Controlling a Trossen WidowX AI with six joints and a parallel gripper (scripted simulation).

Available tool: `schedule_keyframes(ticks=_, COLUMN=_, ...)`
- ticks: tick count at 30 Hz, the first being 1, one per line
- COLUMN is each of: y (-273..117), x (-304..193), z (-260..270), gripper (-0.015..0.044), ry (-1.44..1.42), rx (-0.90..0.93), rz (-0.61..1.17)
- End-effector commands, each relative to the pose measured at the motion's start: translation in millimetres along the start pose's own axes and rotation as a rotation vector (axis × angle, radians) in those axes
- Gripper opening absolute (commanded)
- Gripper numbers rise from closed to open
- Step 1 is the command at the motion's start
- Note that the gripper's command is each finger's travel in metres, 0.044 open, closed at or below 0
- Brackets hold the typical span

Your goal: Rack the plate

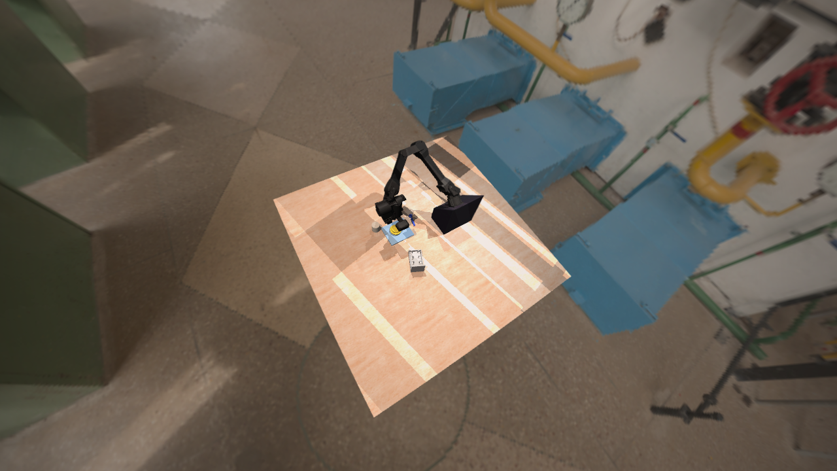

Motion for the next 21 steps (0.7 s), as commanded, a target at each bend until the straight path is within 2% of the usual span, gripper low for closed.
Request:
schedule_keyframes(ticks=1, y=45.3, x=-11.8, z=-2.5, gripper=0.0400, ry=-0.014, rx=-0.014, rz=0.016)
schedule_keyframes(ticks=21, y=69.1, x=-14.3, z=-11.2, gripper=0.0400, ry=-0.014, rx=-0.013, rz=0.016)
Point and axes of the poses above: the point midway between the two fingers, 35 mm back from their tips, its own y axis out along the fingers, its own z axis across the jaws, x = y × z, the point moved 2 cm from there along -y, back along the fingers, and after that the axes turned 3 degrees about -y, right-handed, at the moved point
